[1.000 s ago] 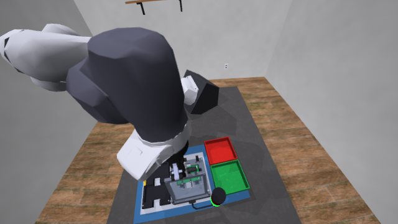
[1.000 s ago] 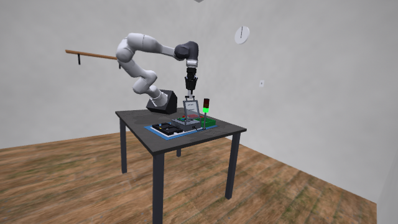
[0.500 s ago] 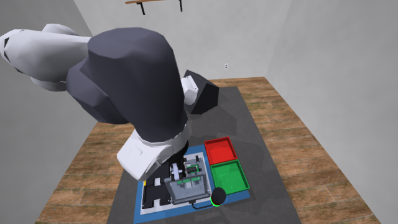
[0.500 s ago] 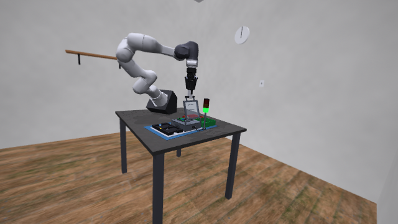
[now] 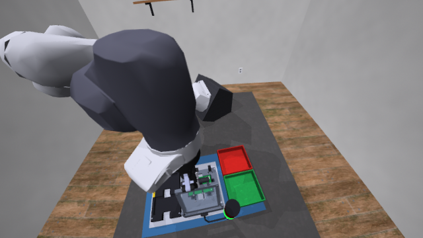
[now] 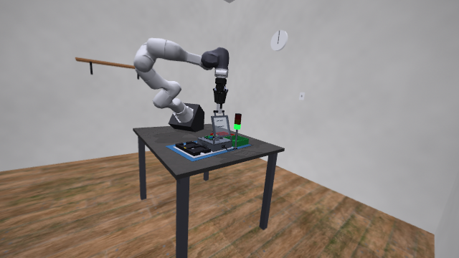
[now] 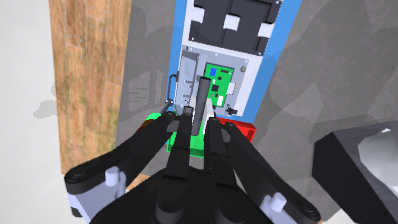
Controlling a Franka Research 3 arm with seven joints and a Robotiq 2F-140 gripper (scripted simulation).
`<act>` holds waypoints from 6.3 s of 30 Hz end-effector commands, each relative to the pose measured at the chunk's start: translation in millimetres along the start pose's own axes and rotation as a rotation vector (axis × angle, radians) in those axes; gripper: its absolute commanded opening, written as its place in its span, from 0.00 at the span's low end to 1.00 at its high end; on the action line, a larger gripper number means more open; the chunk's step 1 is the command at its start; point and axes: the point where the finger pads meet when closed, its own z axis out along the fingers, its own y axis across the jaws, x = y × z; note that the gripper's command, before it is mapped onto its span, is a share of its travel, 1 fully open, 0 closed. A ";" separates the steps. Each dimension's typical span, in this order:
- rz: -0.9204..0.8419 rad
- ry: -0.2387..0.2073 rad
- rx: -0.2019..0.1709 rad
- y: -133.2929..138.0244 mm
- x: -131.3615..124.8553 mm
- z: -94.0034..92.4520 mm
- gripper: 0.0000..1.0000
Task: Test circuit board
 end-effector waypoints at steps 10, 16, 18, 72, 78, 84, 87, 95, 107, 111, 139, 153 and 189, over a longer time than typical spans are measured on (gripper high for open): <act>-0.002 -0.003 0.001 -23.4 -1.1 -7.6 0.00; -0.002 -0.003 0.001 -40.6 -1.1 -10.6 0.00; -0.002 -0.003 0.001 -43.9 -1.1 -11.0 0.00; -0.002 -0.003 0.001 -62.6 -1.1 -12.2 0.00; -0.002 -0.003 0.001 -62.6 -1.1 -12.2 0.00; -0.002 -0.003 0.001 -62.6 -1.1 -12.2 0.00; -0.002 -0.003 0.001 -62.6 -1.1 -12.2 0.00; -0.002 -0.003 0.001 -62.6 -1.1 -12.2 0.00; -0.002 -0.003 0.001 -62.6 -1.1 -12.2 0.00; -0.002 -0.003 0.001 -62.6 -1.1 -12.2 0.00; -0.002 -0.003 0.001 -62.6 -1.1 -12.2 0.16; -0.002 -0.003 0.001 -62.6 -1.1 -12.2 0.16; -0.002 -0.003 0.001 -58.6 -1.4 -9.9 0.16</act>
